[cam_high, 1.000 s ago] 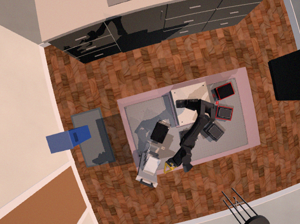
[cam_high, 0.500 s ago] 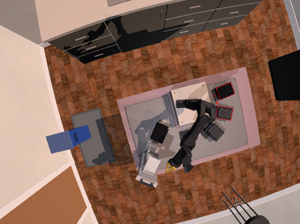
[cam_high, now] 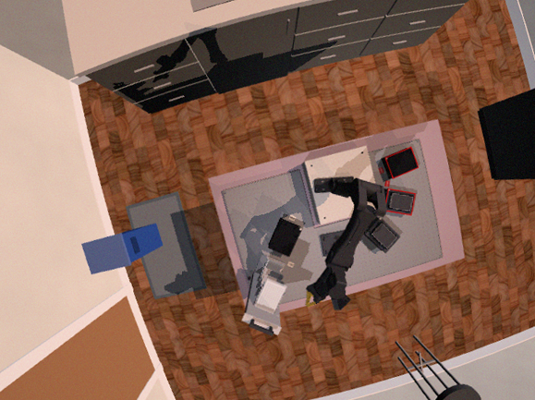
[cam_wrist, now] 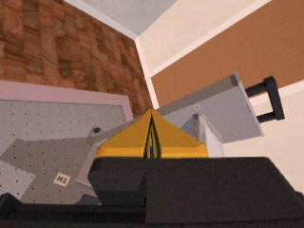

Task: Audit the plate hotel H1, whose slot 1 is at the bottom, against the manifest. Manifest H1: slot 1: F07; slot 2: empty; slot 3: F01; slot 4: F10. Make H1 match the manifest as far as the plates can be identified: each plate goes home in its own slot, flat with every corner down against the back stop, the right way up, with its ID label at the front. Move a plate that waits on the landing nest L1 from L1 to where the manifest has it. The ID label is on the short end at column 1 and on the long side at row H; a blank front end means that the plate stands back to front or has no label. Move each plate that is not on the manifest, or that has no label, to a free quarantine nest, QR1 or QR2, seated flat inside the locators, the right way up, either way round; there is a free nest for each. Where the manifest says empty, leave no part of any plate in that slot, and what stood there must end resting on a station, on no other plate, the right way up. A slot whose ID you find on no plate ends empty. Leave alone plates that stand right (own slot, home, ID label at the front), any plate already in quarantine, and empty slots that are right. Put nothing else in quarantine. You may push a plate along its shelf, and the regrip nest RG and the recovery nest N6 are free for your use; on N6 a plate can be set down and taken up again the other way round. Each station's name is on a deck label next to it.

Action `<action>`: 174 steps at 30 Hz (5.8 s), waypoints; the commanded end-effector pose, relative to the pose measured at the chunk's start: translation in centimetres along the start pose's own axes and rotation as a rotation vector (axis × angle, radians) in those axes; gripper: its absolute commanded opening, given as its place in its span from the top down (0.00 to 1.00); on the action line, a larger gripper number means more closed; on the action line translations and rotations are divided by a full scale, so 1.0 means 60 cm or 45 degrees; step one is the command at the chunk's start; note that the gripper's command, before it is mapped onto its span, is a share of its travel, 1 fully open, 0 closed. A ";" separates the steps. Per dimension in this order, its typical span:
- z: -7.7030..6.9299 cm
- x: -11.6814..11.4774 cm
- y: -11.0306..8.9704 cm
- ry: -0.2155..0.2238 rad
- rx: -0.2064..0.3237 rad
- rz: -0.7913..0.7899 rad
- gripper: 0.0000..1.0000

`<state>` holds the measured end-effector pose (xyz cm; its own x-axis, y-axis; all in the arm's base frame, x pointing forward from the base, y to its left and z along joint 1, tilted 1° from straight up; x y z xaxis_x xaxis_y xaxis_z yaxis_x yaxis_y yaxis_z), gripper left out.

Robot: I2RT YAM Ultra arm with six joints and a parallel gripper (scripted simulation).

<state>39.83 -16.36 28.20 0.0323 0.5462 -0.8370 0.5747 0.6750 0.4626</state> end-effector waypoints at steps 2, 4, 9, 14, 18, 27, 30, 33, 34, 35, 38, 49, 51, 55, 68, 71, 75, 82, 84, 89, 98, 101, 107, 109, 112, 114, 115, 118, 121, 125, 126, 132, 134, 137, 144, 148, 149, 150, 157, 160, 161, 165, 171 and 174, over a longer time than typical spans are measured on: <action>-0.004 0.016 0.007 0.046 0.007 0.026 1.00; -0.005 0.020 0.010 0.079 0.010 0.035 1.00; -0.008 0.039 0.019 0.146 0.016 0.053 1.00; -0.010 0.046 0.025 0.244 0.030 0.078 1.00; -0.014 0.062 0.030 0.244 0.030 0.078 1.00; -0.024 0.087 0.044 0.406 0.067 0.116 1.00; -0.029 0.099 0.049 0.437 0.075 0.123 1.00; -0.031 0.101 0.050 0.469 0.086 0.130 1.00; -0.032 0.103 0.052 0.500 0.096 0.136 1.00; -0.033 0.105 0.054 0.530 0.106 0.143 1.00; -0.040 0.119 0.057 0.530 0.106 0.143 1.00; -0.059 0.148 0.068 0.652 0.156 0.165 1.00; -0.062 0.151 0.072 0.710 0.183 0.175 1.00; -0.073 0.165 0.074 0.711 0.183 0.175 1.00; -0.100 0.191 0.084 0.878 0.281 0.198 1.00; -0.111 0.200 0.086 0.906 0.301 0.200 1.00; -0.124 0.210 0.089 0.957 0.338 0.205 1.00; -0.140 0.221 0.093 1.031 0.399 0.209 1.00; -0.145 0.224 0.093 1.031 0.399 0.210 1.00; -0.161 0.233 0.096 1.101 0.466 0.211 1.00; -0.194 0.248 0.098 1.167 0.538 0.210 1.00; -0.197 0.249 0.099 1.188 0.565 0.208 1.00; -0.218 0.256 0.099 1.226 0.614 0.206 1.00; -0.223 0.258 0.101 1.265 0.671 0.200 1.00; -0.237 0.261 0.100 1.280 0.694 0.198 1.00; -0.242 0.263 0.099 1.280 0.694 0.198 1.00; -0.245 0.263 0.101 1.297 0.724 0.195 1.00; -0.247 0.264 0.102 1.314 0.754 0.191 1.00; -0.261 0.266 0.101 1.328 0.778 0.188 1.00; -0.274 0.268 0.101 1.350 0.825 0.181 1.00; -0.277 0.268 0.101 1.361 0.848 0.177 1.00; -0.294 0.252 0.109 1.369 0.865 0.175 1.00; -0.294 0.252 0.109 1.369 0.865 0.175 1.00; -0.301 0.242 0.114 1.369 0.865 0.175 1.00; -0.287 0.230 0.102 1.368 0.866 0.174 1.00; -0.272 0.219 0.091 1.368 0.866 0.174 1.00; -0.268 0.216 0.088 1.368 0.866 0.174 1.00; -0.268 0.216 0.088 1.368 0.866 0.174 1.00; -0.246 0.199 0.070 1.367 0.866 0.174 1.00; -0.235 0.190 0.061 1.367 0.866 0.173 1.00; -0.231 0.187 0.058 1.366 0.866 0.173 1.00; -0.226 0.176 0.040 1.308 0.832 0.229 1.00; -0.222 0.165 0.021 1.249 0.797 0.285 1.00; -0.218 0.157 0.007 1.205 0.771 0.326 1.00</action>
<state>29.24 -3.72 23.79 -0.2873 0.9573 -0.0322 0.9532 0.2890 0.0884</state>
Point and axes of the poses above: the point where the finger pads meet when closed, its own z axis out along the fingers, its own x axis across the jaws, y = z × x, the point moved 8 cm from there along -z, back along the fingers, and after that the axes turned 11 degrees about -z, right-handed, at the moved point
